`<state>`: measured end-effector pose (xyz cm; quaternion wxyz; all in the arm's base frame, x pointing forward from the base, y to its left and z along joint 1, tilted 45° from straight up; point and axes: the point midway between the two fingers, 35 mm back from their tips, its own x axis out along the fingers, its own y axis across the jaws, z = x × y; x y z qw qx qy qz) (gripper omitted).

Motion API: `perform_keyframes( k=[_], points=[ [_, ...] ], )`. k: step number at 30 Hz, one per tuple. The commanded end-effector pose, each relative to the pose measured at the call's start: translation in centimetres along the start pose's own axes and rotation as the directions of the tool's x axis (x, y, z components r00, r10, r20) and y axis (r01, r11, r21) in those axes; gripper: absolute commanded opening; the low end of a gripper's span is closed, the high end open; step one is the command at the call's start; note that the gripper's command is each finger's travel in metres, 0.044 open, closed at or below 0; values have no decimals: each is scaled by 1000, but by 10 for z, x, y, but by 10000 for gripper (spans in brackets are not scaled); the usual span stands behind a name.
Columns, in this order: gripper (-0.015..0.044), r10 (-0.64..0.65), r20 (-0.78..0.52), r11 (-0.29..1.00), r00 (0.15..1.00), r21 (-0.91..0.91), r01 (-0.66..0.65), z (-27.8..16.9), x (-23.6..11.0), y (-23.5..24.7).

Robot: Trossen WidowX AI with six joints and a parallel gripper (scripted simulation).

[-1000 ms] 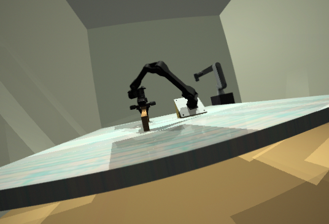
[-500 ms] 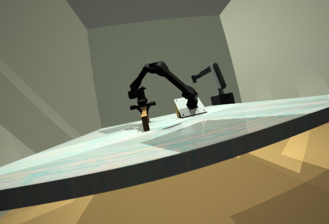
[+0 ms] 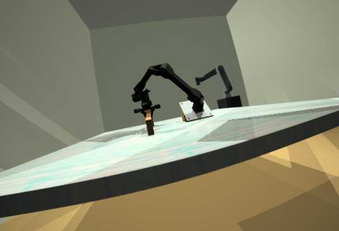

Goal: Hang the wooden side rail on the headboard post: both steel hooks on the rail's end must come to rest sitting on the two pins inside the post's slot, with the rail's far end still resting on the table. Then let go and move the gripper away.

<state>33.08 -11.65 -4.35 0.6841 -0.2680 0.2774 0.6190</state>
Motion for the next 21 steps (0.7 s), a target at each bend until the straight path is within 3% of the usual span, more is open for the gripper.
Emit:
perform_keyframes(
  k=[1,21],
  points=[
    [0,-5,-5,1000,1000,-1,5,-4,-3,1],
    [0,-5,-5,1000,1000,-1,5,-6,-2,1]
  ],
)
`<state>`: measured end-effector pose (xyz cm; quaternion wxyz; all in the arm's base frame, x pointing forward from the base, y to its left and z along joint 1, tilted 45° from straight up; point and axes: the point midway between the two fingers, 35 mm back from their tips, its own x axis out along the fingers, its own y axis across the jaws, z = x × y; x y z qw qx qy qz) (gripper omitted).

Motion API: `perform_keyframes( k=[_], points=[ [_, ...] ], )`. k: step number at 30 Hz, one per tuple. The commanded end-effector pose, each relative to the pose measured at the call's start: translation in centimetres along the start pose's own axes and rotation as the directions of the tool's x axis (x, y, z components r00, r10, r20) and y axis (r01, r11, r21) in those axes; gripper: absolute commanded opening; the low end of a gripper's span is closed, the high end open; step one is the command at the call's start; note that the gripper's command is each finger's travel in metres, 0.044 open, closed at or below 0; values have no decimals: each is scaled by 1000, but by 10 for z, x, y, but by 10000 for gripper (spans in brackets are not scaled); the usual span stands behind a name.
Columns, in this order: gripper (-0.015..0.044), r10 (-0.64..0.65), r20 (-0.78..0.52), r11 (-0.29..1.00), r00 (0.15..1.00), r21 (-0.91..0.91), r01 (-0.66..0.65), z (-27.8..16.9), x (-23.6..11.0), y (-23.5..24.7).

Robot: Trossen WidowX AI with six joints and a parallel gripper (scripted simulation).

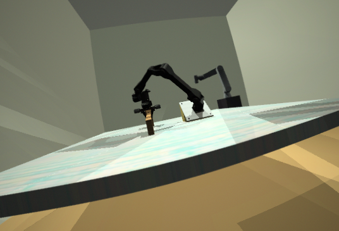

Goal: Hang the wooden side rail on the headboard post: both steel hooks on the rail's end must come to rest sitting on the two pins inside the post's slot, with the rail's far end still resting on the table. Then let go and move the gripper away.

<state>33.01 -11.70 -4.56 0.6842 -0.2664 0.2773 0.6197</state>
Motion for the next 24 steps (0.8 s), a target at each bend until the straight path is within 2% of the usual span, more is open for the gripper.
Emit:
perform_keyframes(
  k=[1,24],
  points=[
    [0,-7,-8,1000,1000,-3,6,-4,-3,0],
    [0,-6,-8,1000,1000,-3,6,-6,-3,1]
  ],
)
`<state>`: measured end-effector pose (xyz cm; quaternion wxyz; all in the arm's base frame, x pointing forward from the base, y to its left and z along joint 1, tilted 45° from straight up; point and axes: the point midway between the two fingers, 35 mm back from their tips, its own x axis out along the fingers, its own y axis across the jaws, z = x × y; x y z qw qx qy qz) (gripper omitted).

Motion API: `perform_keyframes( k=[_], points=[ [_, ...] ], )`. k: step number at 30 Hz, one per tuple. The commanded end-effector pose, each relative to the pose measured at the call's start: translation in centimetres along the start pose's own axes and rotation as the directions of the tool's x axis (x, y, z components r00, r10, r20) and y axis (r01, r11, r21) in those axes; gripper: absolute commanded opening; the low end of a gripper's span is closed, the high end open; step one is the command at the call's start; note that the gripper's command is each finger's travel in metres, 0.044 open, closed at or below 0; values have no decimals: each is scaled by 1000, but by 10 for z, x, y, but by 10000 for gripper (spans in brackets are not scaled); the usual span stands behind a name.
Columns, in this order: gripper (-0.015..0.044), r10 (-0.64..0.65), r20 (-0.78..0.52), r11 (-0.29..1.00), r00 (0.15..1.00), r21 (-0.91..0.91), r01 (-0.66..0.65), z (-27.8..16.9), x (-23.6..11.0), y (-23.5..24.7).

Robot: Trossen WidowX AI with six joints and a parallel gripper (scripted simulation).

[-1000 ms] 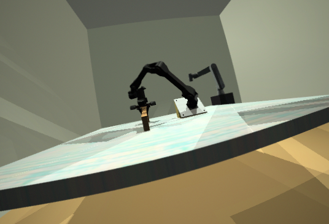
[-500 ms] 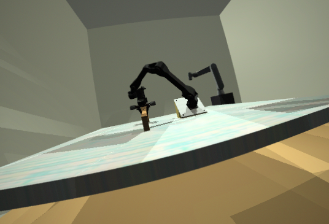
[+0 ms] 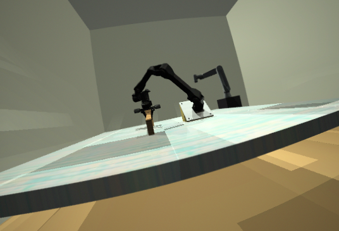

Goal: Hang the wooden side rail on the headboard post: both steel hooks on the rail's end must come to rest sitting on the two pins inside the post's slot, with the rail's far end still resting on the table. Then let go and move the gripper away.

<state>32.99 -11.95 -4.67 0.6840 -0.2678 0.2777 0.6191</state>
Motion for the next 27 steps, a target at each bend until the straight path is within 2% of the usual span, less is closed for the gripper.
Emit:
perform_keyframes(
  k=[1,27],
  points=[
    [0,-5,-5,1000,1000,-1,5,-4,-2,1],
    [0,-5,-5,1000,1000,-1,5,-6,-3,1]
  ],
)
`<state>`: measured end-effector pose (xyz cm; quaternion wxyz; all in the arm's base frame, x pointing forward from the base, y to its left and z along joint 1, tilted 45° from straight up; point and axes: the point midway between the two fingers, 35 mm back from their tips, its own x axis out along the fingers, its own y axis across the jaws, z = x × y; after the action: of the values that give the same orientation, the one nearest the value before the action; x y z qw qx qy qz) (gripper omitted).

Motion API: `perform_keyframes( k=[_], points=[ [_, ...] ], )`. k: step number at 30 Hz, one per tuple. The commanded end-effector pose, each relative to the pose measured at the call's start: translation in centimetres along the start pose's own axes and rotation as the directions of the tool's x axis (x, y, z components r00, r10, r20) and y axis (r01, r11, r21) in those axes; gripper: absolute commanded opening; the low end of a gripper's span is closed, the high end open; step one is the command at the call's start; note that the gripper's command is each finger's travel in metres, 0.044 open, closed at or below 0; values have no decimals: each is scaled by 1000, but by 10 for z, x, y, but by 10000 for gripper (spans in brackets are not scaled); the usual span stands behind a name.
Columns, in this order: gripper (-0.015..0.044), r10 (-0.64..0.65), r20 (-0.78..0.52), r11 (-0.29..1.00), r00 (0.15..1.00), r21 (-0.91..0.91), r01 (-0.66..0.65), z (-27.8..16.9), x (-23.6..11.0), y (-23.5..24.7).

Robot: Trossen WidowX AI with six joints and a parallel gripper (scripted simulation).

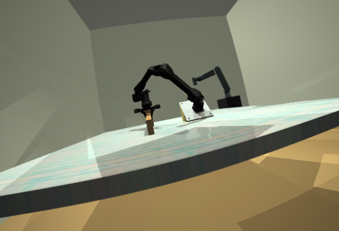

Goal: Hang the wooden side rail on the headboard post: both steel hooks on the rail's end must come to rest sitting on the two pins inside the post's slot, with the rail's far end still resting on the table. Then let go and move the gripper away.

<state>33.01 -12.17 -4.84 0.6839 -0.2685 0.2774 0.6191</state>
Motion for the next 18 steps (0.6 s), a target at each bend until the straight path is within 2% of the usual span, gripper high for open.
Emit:
perform_keyframes(
  k=[1,18],
  points=[
    [0,-5,-5,1000,1000,0,5,-4,-3,1],
    [0,-5,-5,1000,1000,0,5,-5,-3,0]
  ],
)
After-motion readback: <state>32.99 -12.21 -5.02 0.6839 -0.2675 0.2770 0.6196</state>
